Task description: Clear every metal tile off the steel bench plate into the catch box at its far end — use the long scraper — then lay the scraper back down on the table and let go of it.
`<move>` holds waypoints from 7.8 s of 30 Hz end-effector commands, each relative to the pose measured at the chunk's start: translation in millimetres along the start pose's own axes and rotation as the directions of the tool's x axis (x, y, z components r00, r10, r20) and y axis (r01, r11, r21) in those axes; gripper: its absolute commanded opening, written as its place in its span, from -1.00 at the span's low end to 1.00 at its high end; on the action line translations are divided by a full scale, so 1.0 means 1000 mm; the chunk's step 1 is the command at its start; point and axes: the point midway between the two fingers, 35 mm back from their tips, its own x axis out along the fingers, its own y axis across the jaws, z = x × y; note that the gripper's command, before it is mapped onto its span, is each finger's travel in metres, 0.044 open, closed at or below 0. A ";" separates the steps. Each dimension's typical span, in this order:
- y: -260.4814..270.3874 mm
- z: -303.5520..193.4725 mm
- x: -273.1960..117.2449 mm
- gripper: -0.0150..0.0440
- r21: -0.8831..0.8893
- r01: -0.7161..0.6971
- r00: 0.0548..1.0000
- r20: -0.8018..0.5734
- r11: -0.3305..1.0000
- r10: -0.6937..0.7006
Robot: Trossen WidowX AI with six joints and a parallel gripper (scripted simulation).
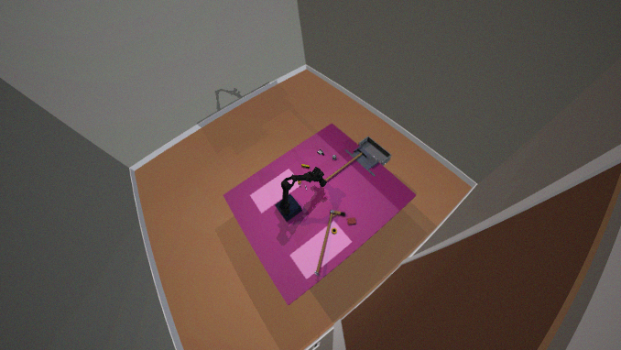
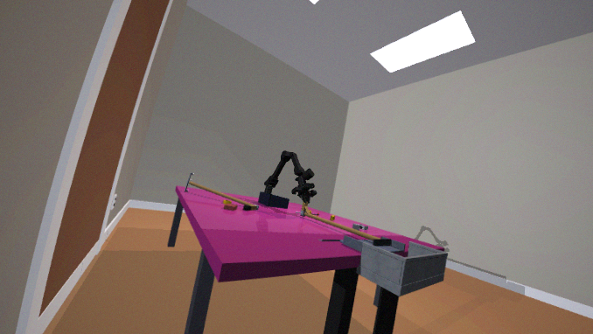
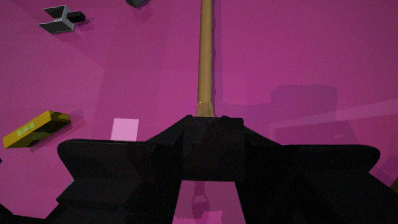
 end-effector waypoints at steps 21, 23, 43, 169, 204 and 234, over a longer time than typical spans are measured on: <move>0.002 -0.014 -0.020 -0.49 0.001 0.001 1.000 0.018 1.000 -0.001; 0.002 -0.016 -0.022 -0.49 0.001 0.001 1.000 0.018 1.000 -0.001; 0.003 -0.033 -0.035 -0.49 0.000 0.001 1.000 0.019 1.000 -0.001; -0.048 -0.115 -0.079 -0.49 0.012 0.014 1.000 0.018 1.000 -0.014; -0.053 -0.073 -0.046 -0.49 0.018 0.020 0.999 0.027 1.000 -0.021; -0.053 -0.046 -0.026 -0.49 0.018 0.020 0.999 0.029 1.000 -0.021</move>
